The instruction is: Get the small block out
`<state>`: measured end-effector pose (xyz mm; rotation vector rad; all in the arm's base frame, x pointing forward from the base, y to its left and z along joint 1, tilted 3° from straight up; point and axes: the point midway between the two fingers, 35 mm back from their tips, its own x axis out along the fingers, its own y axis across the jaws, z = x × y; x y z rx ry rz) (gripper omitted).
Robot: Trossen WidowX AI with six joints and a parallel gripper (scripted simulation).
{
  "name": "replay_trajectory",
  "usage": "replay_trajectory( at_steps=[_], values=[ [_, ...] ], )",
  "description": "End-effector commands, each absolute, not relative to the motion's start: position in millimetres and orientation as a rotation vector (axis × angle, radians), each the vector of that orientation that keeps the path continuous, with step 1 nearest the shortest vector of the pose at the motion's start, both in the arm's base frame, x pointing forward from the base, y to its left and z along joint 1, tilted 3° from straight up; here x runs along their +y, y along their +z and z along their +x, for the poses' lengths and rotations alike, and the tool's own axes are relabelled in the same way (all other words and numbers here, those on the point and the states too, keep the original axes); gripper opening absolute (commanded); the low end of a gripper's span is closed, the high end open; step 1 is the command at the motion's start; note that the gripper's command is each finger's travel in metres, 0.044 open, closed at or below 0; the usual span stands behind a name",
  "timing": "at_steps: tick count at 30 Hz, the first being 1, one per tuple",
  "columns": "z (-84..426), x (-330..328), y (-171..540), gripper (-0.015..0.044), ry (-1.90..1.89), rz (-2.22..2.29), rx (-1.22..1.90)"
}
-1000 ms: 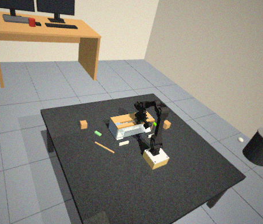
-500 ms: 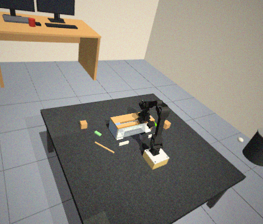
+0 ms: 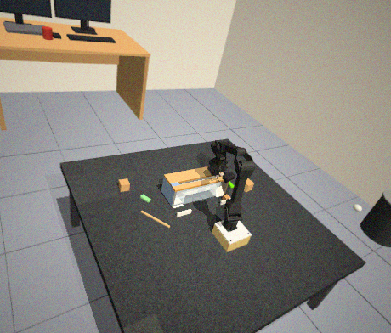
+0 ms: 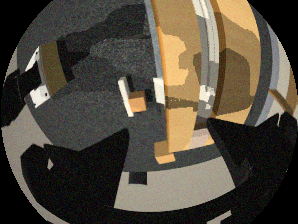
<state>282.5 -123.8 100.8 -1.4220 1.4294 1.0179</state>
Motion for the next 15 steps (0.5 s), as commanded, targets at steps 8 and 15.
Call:
replay_trajectory(
  at_steps=[8,15],
  values=[
    [284,-144,120,0.0285,0.7,-1.213,1.451],
    [276,-150,118,0.0285,0.245,-0.674,1.471]
  ],
)
